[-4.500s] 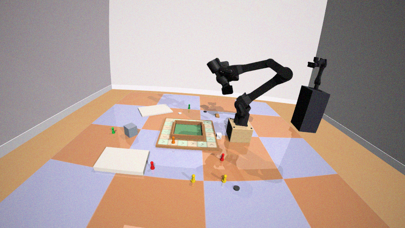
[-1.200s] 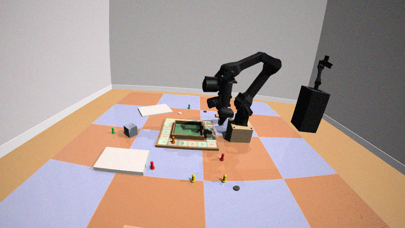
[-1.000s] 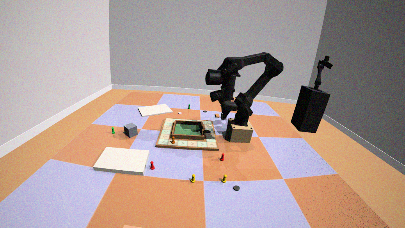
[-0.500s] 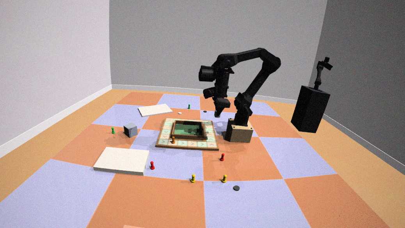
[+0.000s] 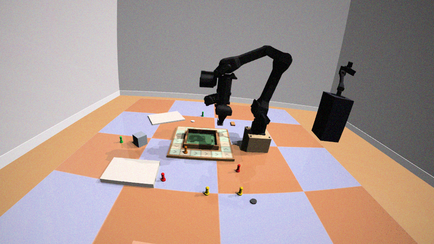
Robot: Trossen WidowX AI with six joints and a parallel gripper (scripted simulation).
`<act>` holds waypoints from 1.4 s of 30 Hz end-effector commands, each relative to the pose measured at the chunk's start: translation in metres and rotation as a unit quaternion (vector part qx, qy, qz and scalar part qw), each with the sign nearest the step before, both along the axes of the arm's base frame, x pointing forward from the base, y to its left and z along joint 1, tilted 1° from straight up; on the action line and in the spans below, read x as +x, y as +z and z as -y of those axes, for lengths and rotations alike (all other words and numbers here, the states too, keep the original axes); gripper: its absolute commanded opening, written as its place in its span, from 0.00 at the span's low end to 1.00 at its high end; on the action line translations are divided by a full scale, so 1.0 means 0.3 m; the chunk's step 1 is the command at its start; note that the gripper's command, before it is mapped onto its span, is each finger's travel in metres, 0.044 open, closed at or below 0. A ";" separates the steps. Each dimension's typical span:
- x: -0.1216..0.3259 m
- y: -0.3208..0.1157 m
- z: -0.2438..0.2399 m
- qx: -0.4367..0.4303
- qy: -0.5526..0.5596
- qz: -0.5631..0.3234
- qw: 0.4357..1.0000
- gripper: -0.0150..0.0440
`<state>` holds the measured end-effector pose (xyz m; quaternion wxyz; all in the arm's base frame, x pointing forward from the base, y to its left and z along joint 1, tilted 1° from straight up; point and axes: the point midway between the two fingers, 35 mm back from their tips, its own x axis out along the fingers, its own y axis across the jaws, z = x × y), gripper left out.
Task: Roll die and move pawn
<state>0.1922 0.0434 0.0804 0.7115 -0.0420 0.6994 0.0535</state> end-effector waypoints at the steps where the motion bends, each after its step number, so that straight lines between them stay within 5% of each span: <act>1: 0.053 -0.011 0.004 0.000 -0.001 0.001 1.000 0.25; 21: 0.269 -0.110 0.045 0.004 -0.012 0.012 1.000 0.25; 42: 0.293 -0.155 0.044 0.047 -0.018 0.354 0.934 0.25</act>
